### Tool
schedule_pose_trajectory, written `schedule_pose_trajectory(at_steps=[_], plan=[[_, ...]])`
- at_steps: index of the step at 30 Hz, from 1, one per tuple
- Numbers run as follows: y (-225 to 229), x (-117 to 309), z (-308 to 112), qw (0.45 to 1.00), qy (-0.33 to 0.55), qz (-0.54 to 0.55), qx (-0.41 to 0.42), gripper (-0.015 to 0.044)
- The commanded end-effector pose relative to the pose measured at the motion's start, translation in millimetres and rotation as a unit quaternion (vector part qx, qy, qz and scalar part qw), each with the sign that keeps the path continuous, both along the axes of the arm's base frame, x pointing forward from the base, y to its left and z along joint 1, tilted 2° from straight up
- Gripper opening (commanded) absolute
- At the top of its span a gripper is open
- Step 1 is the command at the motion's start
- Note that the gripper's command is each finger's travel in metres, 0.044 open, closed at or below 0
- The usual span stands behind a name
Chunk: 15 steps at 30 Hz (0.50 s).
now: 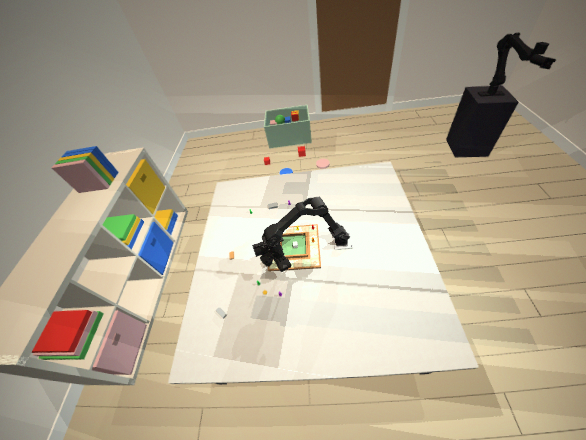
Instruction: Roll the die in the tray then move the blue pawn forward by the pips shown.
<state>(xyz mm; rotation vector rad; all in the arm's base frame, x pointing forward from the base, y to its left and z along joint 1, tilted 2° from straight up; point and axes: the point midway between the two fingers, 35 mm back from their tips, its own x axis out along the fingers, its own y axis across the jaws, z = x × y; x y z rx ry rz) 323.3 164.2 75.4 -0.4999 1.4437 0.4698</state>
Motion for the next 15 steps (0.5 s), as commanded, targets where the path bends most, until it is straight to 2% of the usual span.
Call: schedule_pose_trajectory(at_steps=[1,6,15], plan=[[-2.2,-1.5,-9.3,1.000,0.004,-0.002,-0.005,0.0000],[-2.3,-1.2,-14.8,1.000,0.004,-0.002,-0.005,0.0000],[-0.3,0.2,-8.3,1.000,0.000,0.000,0.000,0.0236]])
